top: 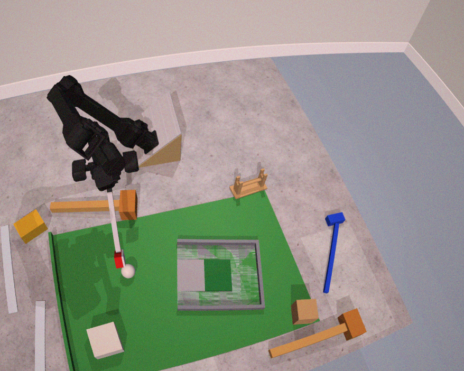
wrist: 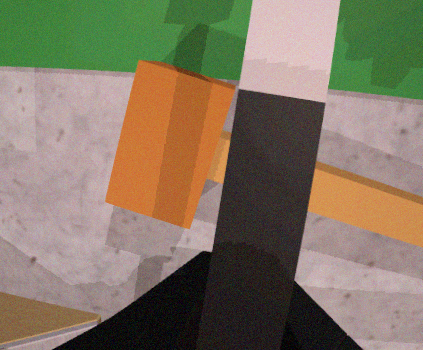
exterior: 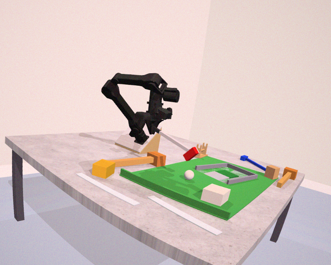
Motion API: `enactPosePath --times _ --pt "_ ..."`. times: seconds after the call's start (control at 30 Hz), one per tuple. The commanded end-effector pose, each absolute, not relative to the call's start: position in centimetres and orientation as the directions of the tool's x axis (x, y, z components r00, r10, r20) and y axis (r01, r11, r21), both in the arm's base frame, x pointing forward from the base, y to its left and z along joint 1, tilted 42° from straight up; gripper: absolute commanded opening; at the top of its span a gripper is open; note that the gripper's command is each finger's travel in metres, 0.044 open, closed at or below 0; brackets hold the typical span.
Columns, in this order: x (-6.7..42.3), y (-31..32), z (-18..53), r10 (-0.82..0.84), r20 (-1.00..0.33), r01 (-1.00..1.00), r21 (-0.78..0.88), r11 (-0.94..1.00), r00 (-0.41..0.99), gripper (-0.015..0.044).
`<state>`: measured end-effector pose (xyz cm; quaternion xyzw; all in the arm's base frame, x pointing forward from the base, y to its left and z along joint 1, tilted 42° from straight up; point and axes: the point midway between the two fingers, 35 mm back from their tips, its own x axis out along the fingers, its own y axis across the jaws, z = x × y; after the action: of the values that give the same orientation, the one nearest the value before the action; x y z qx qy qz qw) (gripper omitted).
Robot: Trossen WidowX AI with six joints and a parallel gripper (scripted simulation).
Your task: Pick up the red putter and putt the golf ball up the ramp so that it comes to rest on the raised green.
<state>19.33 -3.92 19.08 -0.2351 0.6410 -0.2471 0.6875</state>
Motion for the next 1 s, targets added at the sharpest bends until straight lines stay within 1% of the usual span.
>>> enactPosePath --times 0.0,0.17,0.47,0.97 --pt "19.0 -4.3 19.4 -0.650 -0.758 0.074 -0.646 0.759 0.055 0.0000" --pt "19.1 -4.7 18.8 -0.653 -0.756 0.103 -0.646 0.756 0.049 0.0000" --pt "19.2 -6.9 16.4 -0.665 -0.746 0.244 -0.642 0.727 0.016 0.0000" --pt "19.2 -8.0 15.2 -0.665 -0.747 0.247 -0.642 0.726 0.016 0.0000"
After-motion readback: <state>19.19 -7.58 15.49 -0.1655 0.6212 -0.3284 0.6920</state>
